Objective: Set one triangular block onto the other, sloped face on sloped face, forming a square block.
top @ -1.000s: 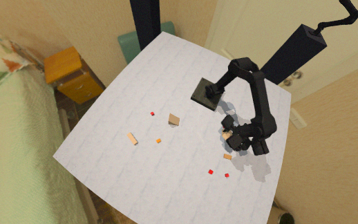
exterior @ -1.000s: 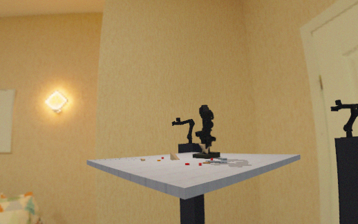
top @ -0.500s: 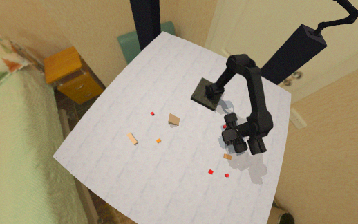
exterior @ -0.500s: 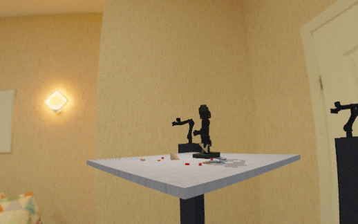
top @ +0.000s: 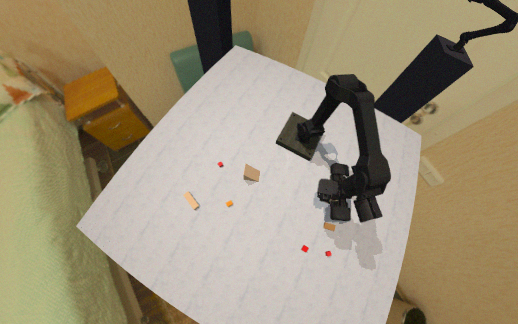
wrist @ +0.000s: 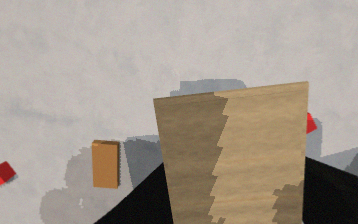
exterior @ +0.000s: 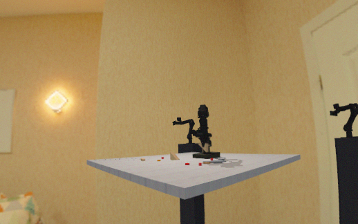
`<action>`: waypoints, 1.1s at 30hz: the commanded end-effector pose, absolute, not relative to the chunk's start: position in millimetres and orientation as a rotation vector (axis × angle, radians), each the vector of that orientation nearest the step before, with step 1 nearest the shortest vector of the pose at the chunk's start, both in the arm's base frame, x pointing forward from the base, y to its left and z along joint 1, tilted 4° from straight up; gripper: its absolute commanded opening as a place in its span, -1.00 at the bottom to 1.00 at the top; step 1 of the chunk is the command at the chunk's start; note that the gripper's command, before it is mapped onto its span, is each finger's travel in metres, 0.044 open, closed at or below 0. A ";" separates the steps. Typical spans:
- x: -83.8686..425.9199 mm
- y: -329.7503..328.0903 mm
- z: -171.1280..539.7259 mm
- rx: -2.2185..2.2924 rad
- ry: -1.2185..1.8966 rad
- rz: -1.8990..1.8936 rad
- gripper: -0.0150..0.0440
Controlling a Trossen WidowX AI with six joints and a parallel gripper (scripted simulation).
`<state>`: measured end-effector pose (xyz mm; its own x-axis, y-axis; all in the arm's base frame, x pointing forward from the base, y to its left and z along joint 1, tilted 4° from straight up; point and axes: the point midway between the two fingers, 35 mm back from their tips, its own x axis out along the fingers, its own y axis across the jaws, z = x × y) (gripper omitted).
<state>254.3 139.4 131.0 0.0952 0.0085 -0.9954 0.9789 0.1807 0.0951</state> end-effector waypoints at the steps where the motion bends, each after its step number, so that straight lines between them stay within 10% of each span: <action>1: 255.1 136.7 133.5 1.141 1.214 -1.009 -0.49; 33: 262.0 -10.0 160.8 1.123 1.198 -1.033 -0.49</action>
